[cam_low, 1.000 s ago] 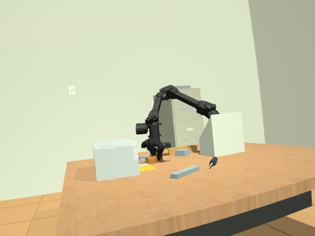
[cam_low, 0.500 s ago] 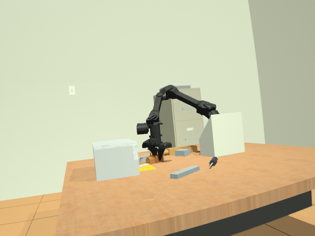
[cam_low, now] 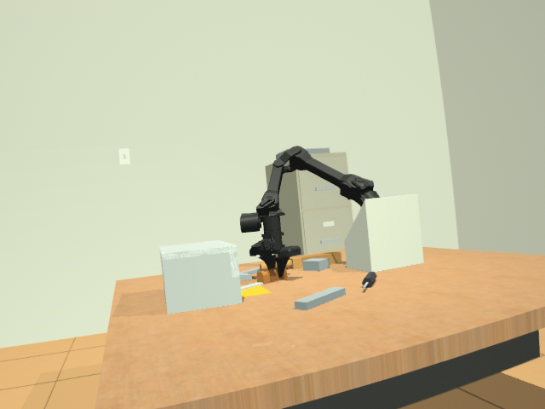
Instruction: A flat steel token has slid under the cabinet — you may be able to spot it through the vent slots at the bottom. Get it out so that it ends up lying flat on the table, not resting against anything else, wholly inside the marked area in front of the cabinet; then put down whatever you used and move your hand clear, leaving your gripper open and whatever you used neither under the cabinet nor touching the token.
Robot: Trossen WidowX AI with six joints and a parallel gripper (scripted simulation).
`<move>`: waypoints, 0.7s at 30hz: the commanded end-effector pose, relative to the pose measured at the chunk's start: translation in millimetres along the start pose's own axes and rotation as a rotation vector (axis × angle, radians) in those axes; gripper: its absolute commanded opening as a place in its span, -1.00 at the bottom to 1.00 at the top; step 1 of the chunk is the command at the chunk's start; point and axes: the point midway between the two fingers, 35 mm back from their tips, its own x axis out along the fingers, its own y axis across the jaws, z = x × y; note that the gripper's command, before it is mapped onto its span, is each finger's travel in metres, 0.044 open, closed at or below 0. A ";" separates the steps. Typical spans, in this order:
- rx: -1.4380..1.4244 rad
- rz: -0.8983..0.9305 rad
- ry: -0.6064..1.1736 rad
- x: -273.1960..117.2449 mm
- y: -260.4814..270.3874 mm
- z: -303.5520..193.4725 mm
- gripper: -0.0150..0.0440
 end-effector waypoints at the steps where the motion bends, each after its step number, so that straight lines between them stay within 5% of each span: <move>1: -0.004 0.003 0.004 1.2 0.2 -7.7 -0.49; 21: -0.005 0.003 0.005 1.2 -0.8 -34.3 -0.49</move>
